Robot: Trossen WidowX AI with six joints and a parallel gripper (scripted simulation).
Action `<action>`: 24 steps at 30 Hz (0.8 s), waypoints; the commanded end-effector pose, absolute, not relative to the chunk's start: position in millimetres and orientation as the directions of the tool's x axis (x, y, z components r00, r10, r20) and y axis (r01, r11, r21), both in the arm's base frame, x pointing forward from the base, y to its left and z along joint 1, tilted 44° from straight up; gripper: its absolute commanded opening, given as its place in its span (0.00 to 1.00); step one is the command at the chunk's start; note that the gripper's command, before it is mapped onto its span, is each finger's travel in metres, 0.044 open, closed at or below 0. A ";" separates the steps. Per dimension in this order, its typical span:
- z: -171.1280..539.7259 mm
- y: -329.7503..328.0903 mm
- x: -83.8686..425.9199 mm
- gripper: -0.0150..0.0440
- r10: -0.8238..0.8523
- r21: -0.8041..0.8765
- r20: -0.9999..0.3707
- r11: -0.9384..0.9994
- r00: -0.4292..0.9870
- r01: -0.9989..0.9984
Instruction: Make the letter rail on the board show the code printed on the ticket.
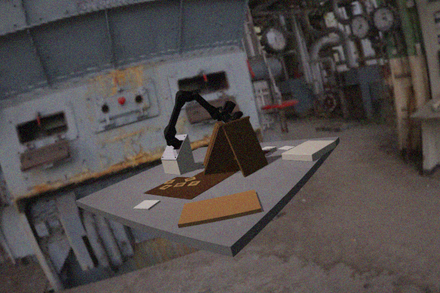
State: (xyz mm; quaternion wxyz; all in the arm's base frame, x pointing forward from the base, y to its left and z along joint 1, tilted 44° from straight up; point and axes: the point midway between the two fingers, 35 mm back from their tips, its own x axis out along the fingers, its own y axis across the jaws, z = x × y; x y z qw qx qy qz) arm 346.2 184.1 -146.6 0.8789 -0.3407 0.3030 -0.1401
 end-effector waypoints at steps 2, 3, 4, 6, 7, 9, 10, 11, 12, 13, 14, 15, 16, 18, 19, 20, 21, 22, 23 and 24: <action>-148.9 186.7 346.3 0.25 -0.453 -0.681 -0.434 0.731 0.778 0.045; -149.2 187.0 346.4 0.25 -0.453 -0.681 -0.434 0.731 0.778 0.045; -149.5 187.3 346.4 0.25 -0.453 -0.681 -0.434 0.731 0.778 0.045; -150.0 187.9 346.5 0.25 -0.453 -0.681 -0.434 0.731 0.779 0.045; -150.3 188.2 346.5 0.25 -0.453 -0.681 -0.434 0.731 0.779 0.045; -150.8 188.9 346.6 0.25 -0.453 -0.681 -0.434 0.731 0.779 0.045; -151.1 189.2 346.6 0.25 -0.453 -0.681 -0.434 0.731 0.779 0.045; -151.4 189.5 346.6 0.25 -0.453 -0.681 -0.434 0.731 0.779 0.045; -151.6 189.8 346.7 0.25 -0.453 -0.681 -0.434 0.731 0.779 0.045; -151.9 190.1 346.7 0.25 -0.453 -0.681 -0.434 0.731 0.779 0.045; -152.2 190.4 346.7 0.25 -0.453 -0.681 -0.434 0.731 0.779 0.045; -152.5 190.7 346.8 0.25 -0.453 -0.681 -0.434 0.731 0.779 0.045; -152.7 191.0 346.8 0.25 -0.453 -0.681 -0.434 0.731 0.779 0.045; -153.3 191.6 346.9 0.25 -0.453 -0.681 -0.435 0.731 0.779 0.045; -153.6 191.9 346.9 0.25 -0.453 -0.681 -0.435 0.731 0.779 0.045; -153.8 192.2 346.9 0.25 -0.453 -0.681 -0.435 0.731 0.779 0.045; -154.1 192.5 346.9 0.25 -0.453 -0.681 -0.435 0.731 0.779 0.045; -154.4 192.8 347.0 0.25 -0.453 -0.681 -0.435 0.731 0.779 0.045; -154.7 193.1 347.0 0.25 -0.453 -0.681 -0.435 0.731 0.779 0.045; -154.9 193.4 347.0 0.25 -0.453 -0.681 -0.435 0.731 0.779 0.045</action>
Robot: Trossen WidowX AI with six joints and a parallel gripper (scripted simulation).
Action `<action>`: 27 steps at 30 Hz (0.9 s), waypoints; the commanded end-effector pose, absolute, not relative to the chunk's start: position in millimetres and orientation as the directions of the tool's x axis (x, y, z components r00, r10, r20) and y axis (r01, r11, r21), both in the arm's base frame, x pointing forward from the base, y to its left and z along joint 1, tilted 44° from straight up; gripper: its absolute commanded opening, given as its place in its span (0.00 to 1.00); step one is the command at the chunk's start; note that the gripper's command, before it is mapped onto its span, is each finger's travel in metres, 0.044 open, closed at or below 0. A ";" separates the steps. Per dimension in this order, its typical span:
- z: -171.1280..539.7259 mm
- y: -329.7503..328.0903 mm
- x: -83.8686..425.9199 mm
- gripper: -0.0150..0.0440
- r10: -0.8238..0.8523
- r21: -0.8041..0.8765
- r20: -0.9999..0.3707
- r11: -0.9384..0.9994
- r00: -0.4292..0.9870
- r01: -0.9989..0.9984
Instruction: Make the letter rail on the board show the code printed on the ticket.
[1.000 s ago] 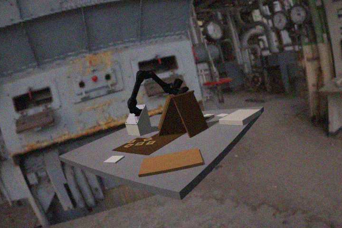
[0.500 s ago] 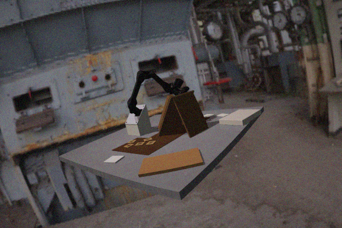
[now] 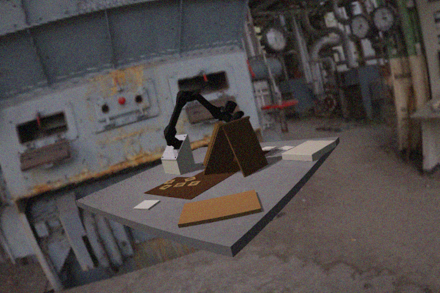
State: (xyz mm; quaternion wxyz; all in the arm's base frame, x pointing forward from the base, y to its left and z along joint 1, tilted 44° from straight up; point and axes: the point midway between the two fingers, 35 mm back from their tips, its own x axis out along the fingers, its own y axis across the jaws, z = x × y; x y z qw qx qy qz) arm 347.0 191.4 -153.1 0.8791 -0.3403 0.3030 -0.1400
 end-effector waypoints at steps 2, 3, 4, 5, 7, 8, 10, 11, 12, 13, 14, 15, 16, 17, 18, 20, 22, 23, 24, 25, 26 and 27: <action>-155.5 194.0 347.1 0.25 -0.453 -0.681 -0.435 0.731 0.779 0.045; -155.7 194.3 347.1 0.25 -0.453 -0.681 -0.435 0.731 0.779 0.045; -156.0 194.6 347.2 0.25 -0.453 -0.681 -0.435 0.731 0.779 0.045; -156.3 194.9 347.2 0.25 -0.453 -0.681 -0.435 0.731 0.779 0.045; -156.8 195.6 347.2 0.25 -0.453 -0.681 -0.435 0.731 0.779 0.045; -157.1 195.9 347.3 0.25 -0.453 -0.681 -0.435 0.731 0.779 0.045; -157.7 196.5 347.3 0.25 -0.453 -0.681 -0.435 0.731 0.779 0.045; -157.9 196.8 347.3 0.25 -0.453 -0.681 -0.435 0.731 0.779 0.045; -158.2 197.1 347.4 0.25 -0.453 -0.681 -0.435 0.731 0.779 0.045; -158.5 197.4 347.4 0.25 -0.453 -0.681 -0.435 0.731 0.779 0.045; -158.8 197.7 347.4 0.25 -0.453 -0.680 -0.435 0.731 0.779 0.045; -159.0 198.0 347.5 0.25 -0.453 -0.680 -0.435 0.731 0.779 0.045; -159.3 198.3 347.5 0.25 -0.453 -0.680 -0.435 0.731 0.779 0.045; -159.6 198.6 347.5 0.25 -0.453 -0.680 -0.435 0.731 0.779 0.045; -159.9 198.9 347.5 0.25 -0.452 -0.680 -0.435 0.731 0.779 0.045; -160.4 199.5 347.6 0.25 -0.452 -0.680 -0.435 0.731 0.779 0.045; -161.0 200.1 347.6 0.25 -0.452 -0.680 -0.435 0.732 0.779 0.045; -161.2 200.5 347.6 0.25 -0.452 -0.680 -0.435 0.732 0.779 0.045; -161.5 200.8 347.7 0.25 -0.452 -0.680 -0.435 0.732 0.779 0.045; -161.8 201.1 347.7 0.25 -0.452 -0.680 -0.435 0.732 0.779 0.045; -162.1 201.4 347.7 0.25 -0.452 -0.680 -0.435 0.732 0.779 0.045; -162.3 201.7 347.7 0.25 -0.452 -0.680 -0.435 0.732 0.779 0.045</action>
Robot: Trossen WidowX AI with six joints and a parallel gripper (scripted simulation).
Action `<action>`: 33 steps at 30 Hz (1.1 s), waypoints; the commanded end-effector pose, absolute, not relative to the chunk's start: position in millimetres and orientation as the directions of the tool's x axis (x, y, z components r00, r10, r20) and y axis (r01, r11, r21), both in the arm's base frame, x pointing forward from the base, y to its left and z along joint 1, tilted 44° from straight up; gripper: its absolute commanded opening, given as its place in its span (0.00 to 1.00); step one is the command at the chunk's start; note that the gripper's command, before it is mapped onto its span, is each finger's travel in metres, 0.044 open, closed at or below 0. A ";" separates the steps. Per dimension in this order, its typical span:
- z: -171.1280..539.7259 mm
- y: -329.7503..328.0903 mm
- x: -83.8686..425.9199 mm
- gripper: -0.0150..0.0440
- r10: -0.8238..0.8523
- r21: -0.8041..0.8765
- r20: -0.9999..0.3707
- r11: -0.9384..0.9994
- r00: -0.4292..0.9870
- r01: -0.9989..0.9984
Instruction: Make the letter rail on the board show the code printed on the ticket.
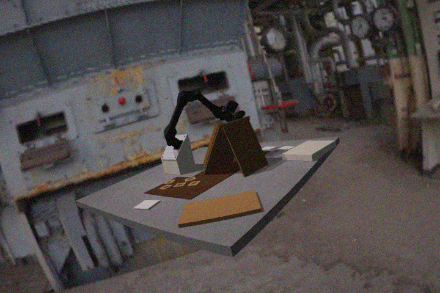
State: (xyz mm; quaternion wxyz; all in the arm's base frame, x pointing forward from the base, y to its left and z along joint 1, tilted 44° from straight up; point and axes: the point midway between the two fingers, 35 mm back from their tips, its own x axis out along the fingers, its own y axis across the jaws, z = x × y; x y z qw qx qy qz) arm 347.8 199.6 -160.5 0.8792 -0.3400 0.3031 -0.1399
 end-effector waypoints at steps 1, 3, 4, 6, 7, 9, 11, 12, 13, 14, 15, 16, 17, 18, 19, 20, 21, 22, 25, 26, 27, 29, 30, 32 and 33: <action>-162.6 202.0 347.8 0.25 -0.452 -0.680 -0.435 0.732 0.779 0.045; -163.1 202.6 347.8 0.25 -0.452 -0.680 -0.435 0.732 0.779 0.045; -163.4 202.9 347.8 0.25 -0.452 -0.680 -0.435 0.732 0.779 0.045; -164.0 203.5 347.9 0.25 -0.452 -0.680 -0.435 0.732 0.779 0.045; -164.2 203.8 347.9 0.25 -0.452 -0.680 -0.435 0.732 0.779 0.045; -164.8 204.4 347.9 0.25 -0.452 -0.680 -0.435 0.732 0.779 0.045; -165.3 205.0 348.0 0.25 -0.452 -0.680 -0.435 0.732 0.779 0.045; -165.6 205.4 348.0 0.25 -0.452 -0.680 -0.435 0.732 0.779 0.045; -165.9 205.7 348.0 0.25 -0.452 -0.680 -0.435 0.732 0.779 0.045; -166.2 206.0 348.0 0.25 -0.452 -0.680 -0.435 0.732 0.779 0.045; -166.4 206.3 348.0 0.25 -0.452 -0.680 -0.435 0.732 0.779 0.045; -166.7 206.6 348.0 0.25 -0.452 -0.680 -0.435 0.732 0.779 0.045; -167.0 206.9 348.1 0.25 -0.452 -0.680 -0.435 0.732 0.779 0.045; -167.3 207.2 348.1 0.25 -0.452 -0.680 -0.435 0.732 0.779 0.045; -167.5 207.5 348.1 0.25 -0.452 -0.680 -0.435 0.732 0.779 0.045; -167.8 207.8 348.1 0.25 -0.452 -0.680 -0.435 0.732 0.779 0.045; -168.1 208.1 348.1 0.25 -0.452 -0.680 -0.435 0.732 0.779 0.045; -168.4 208.4 348.1 0.25 -0.452 -0.680 -0.435 0.732 0.779 0.045; -169.2 209.3 348.1 0.25 -0.452 -0.680 -0.435 0.732 0.779 0.045; -169.5 209.6 348.2 0.25 -0.452 -0.680 -0.435 0.732 0.779 0.045; -169.7 210.0 348.2 0.25 -0.452 -0.680 -0.435 0.732 0.779 0.045; -170.3 210.6 348.2 0.25 -0.452 -0.679 -0.435 0.732 0.779 0.045; -170.6 210.9 348.2 0.25 -0.452 -0.679 -0.435 0.732 0.779 0.045; -171.1 211.5 348.2 0.25 -0.452 -0.679 -0.435 0.732 0.779 0.045; -171.4 211.8 348.2 0.25 -0.452 -0.679 -0.435 0.732 0.779 0.045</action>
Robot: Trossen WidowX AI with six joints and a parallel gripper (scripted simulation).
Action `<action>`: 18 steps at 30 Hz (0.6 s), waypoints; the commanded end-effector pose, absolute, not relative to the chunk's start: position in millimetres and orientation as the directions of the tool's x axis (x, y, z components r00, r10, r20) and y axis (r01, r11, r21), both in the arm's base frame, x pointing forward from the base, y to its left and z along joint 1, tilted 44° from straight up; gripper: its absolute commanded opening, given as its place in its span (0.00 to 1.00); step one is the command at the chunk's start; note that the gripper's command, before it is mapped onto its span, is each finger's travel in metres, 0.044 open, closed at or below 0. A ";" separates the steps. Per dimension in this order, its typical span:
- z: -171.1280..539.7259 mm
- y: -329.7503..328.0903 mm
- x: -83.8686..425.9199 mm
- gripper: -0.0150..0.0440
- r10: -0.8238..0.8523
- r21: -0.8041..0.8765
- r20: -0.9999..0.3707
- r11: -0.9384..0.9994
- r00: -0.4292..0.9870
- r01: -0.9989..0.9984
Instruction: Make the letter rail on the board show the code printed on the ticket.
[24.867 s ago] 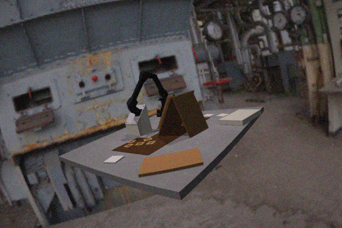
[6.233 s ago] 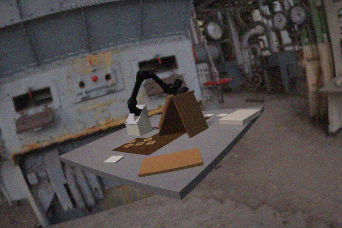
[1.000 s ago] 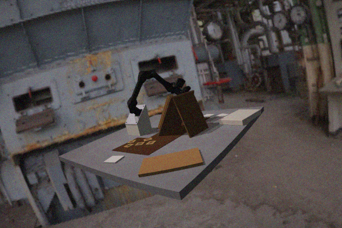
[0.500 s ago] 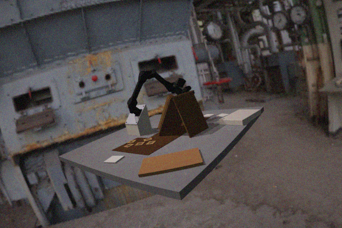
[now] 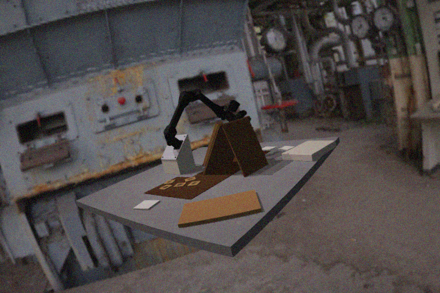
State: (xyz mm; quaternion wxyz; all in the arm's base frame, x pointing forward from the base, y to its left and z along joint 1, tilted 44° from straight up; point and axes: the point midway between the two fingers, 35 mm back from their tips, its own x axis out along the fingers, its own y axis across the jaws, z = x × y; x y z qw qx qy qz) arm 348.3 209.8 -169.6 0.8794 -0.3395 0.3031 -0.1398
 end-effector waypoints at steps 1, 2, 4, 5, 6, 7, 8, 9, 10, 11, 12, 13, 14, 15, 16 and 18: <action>-171.6 212.1 348.2 0.25 -0.452 -0.679 -0.435 0.732 0.779 0.045; -171.9 212.4 348.2 0.25 -0.452 -0.679 -0.435 0.732 0.779 0.045; -172.5 213.0 348.2 0.25 -0.452 -0.679 -0.435 0.732 0.779 0.045; -172.7 213.4 348.2 0.25 -0.452 -0.679 -0.435 0.733 0.779 0.045; -173.0 213.7 348.2 0.25 -0.452 -0.679 -0.435 0.733 0.779 0.045; -173.3 214.0 348.2 0.25 -0.452 -0.679 -0.435 0.733 0.779 0.045; -173.6 214.3 348.2 0.25 -0.452 -0.679 -0.435 0.733 0.779 0.045; -173.8 214.6 348.2 0.25 -0.452 -0.679 -0.435 0.733 0.779 0.045; -174.1 214.9 348.2 0.25 -0.452 -0.679 -0.435 0.733 0.779 0.045; -174.4 215.2 348.2 0.25 -0.452 -0.679 -0.435 0.733 0.779 0.045; -174.6 215.5 348.2 0.25 -0.452 -0.679 -0.435 0.733 0.779 0.045; -174.9 215.8 348.2 0.25 -0.452 -0.679 -0.435 0.733 0.779 0.045; -175.2 216.1 348.1 0.25 -0.452 -0.679 -0.435 0.733 0.779 0.045; -175.4 216.5 348.1 0.25 -0.452 -0.679 -0.435 0.733 0.779 0.045; -175.7 216.8 348.1 0.25 -0.452 -0.679 -0.435 0.733 0.779 0.045; -176.2 217.4 348.1 0.25 -0.452 -0.679 -0.435 0.733 0.779 0.046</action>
